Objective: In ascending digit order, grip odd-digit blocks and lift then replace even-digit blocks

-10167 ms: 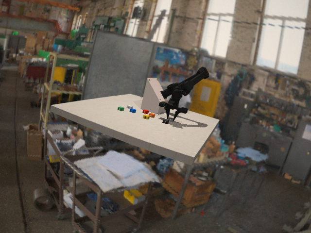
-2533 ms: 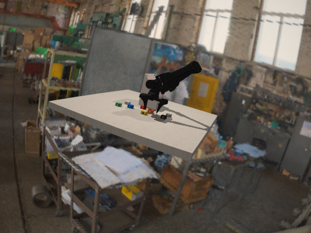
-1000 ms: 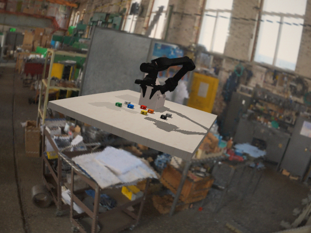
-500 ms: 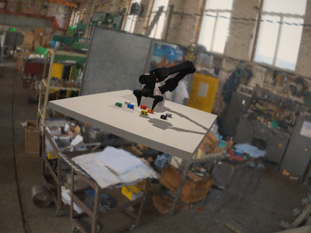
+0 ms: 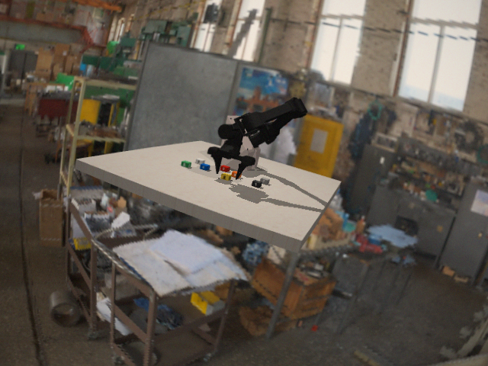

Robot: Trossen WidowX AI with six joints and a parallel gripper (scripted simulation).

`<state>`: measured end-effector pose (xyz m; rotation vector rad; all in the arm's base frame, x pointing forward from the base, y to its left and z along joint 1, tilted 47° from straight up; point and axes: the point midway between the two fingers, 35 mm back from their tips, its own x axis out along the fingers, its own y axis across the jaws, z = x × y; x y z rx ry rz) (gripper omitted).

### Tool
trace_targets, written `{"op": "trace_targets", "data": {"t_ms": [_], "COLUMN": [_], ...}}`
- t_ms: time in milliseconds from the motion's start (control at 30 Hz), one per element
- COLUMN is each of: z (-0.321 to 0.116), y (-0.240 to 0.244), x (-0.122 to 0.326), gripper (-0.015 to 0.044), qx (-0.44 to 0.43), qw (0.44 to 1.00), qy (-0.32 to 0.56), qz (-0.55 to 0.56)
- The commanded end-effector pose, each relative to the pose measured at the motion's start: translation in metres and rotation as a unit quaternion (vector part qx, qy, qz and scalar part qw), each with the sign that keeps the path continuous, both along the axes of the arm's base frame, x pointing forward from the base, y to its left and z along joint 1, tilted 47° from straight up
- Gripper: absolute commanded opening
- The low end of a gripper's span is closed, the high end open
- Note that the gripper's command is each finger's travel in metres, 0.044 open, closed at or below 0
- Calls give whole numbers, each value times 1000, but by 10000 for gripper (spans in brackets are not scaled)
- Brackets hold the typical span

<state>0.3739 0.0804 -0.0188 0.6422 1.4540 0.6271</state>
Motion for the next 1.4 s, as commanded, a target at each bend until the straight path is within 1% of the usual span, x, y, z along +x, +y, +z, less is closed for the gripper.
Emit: {"op": "trace_targets", "data": {"t_ms": [0,300,333,1333,1367], "z": [-4,-4,-4,-4,-4], "y": [3,3,3,3,3], "x": [-3,-3,-3,-3,-3], "gripper": [374,138,120,120,146], "qx": [2,2,2,2,2], "qw": [1000,1000,1000,1000,1000], "qy": [7,7,7,7,7], "qz": [0,0,0,0,0]}}
